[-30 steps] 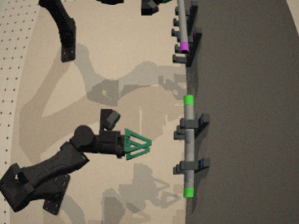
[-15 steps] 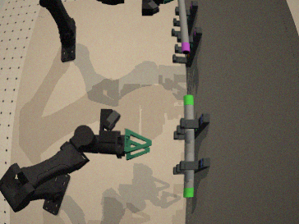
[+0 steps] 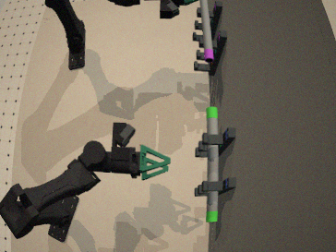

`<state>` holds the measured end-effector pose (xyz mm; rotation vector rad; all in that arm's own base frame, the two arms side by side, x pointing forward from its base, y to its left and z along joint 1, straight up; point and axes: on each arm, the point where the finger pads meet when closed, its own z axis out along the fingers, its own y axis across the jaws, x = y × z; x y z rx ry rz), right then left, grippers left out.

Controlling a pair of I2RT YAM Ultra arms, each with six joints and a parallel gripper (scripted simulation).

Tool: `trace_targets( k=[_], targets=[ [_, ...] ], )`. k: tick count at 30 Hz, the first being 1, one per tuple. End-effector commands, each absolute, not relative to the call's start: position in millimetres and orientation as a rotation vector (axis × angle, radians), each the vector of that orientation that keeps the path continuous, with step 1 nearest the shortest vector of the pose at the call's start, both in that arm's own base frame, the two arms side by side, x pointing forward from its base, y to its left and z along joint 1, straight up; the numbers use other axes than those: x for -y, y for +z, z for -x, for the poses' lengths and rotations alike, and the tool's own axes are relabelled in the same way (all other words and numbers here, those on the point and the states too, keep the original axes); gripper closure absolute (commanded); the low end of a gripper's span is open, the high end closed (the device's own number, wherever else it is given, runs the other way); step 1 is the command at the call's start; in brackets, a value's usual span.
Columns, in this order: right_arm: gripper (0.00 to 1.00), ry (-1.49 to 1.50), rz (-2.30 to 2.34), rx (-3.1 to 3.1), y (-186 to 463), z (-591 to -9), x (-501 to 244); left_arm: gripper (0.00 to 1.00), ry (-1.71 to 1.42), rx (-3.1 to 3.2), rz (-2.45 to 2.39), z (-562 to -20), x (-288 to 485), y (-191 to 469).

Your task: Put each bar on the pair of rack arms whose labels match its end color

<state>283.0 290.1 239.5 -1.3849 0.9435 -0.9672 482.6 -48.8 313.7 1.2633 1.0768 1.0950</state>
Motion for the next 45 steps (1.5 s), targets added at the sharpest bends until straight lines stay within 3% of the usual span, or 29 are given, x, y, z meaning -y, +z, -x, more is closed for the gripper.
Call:
trace_targets(
  k=[1,45],
  targets=[
    [0.00,-0.954,1.351,-0.951,248.0,-283.6,-285.1,1.00,1.069,-1.102,-1.267,-483.4,47.6,302.6],
    [0.00,-0.954,1.351,-0.951,248.0,-283.6,-285.1,1.00,1.065,-1.106,-1.266,-483.8,47.8,296.0]
  ],
)
